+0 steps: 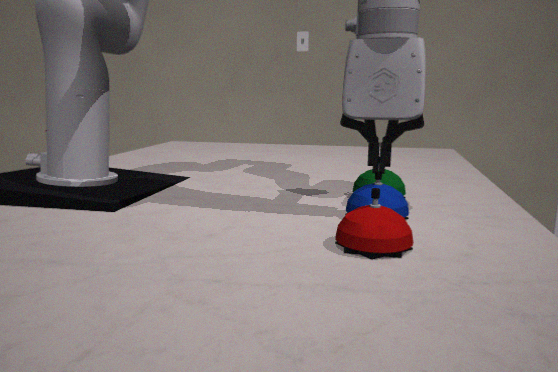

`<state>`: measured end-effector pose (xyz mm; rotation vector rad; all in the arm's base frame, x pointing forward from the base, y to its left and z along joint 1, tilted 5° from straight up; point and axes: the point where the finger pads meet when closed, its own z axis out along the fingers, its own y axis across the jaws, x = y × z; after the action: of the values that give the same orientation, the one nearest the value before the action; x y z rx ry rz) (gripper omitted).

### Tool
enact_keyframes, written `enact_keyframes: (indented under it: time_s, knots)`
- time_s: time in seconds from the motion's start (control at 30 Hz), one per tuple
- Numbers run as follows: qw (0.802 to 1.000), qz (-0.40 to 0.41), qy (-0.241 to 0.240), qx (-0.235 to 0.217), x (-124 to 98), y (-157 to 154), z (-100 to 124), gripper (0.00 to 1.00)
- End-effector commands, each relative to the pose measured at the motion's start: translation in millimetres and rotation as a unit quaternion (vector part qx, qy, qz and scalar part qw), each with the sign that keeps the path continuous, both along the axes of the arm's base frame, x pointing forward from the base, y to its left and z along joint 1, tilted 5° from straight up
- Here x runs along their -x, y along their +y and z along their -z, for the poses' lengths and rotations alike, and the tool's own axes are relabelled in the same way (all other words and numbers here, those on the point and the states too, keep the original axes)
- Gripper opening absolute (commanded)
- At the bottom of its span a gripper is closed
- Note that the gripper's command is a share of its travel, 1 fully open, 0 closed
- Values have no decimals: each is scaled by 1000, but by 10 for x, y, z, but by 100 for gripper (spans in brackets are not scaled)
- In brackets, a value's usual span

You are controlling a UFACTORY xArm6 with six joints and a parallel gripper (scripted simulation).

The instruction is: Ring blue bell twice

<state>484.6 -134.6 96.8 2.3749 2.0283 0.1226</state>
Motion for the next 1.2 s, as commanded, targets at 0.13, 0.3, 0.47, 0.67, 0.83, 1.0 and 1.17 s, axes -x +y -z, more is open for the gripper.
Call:
enact_keyframes:
  time_s: [0.13,0.3,0.47,0.67,0.83,1.0,1.17]
  knots:
    - [1000,0,-2,1,-14,-4,-11,0]
    - [1000,0,-2,1,-14,-4,-11,0]
    - [1000,0,-2,1,-17,-3,20,0]
    - [1000,0,-2,1,-17,-3,22,0]
    - [1000,0,-2,1,-17,-3,22,0]
    - [1000,0,-2,1,-17,-3,22,0]
    - [1000,0,-2,1,-17,-3,22,0]
